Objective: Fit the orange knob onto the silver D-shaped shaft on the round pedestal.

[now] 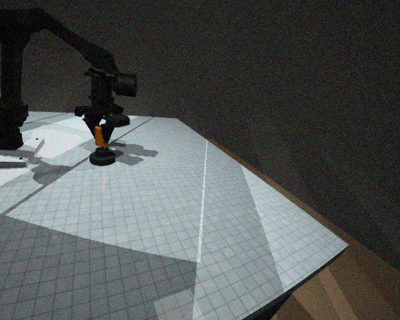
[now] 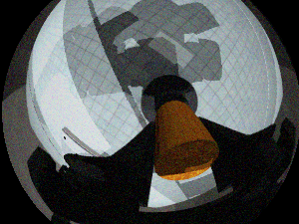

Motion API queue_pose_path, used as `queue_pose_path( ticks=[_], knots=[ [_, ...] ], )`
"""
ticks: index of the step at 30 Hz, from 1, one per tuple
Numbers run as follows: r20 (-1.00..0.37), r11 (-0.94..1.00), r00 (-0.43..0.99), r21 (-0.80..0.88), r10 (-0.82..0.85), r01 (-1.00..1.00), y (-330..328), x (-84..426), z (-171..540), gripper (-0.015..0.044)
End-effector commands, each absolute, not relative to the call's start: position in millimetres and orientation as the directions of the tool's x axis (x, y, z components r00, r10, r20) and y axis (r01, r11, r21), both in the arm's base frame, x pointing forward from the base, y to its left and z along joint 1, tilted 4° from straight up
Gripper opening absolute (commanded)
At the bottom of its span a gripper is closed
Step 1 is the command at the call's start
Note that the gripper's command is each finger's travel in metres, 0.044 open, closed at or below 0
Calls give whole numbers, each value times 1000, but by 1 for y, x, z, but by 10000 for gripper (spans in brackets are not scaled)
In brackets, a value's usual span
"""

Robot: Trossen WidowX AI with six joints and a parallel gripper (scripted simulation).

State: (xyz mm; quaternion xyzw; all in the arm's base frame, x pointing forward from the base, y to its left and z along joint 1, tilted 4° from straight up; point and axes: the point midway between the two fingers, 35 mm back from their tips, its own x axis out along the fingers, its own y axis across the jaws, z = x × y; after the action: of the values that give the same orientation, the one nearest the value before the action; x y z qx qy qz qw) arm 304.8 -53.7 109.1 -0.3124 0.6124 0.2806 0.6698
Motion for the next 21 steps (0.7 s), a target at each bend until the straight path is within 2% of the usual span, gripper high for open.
queue_pose_path(
  ticks=[1, 8, 14, 21],
  knots=[
    [-995, 652, 97, -78, -7, -754, -54, 306, 110, 0],
    [-995, 671, 97, -76, -7, -737, -54, 307, 114, 0],
    [-995, 795, 97, -64, -7, -603, -54, 310, 116, 0],
    [-995, 795, 97, -64, -7, -603, -54, 310, 112, 0]
  ],
)
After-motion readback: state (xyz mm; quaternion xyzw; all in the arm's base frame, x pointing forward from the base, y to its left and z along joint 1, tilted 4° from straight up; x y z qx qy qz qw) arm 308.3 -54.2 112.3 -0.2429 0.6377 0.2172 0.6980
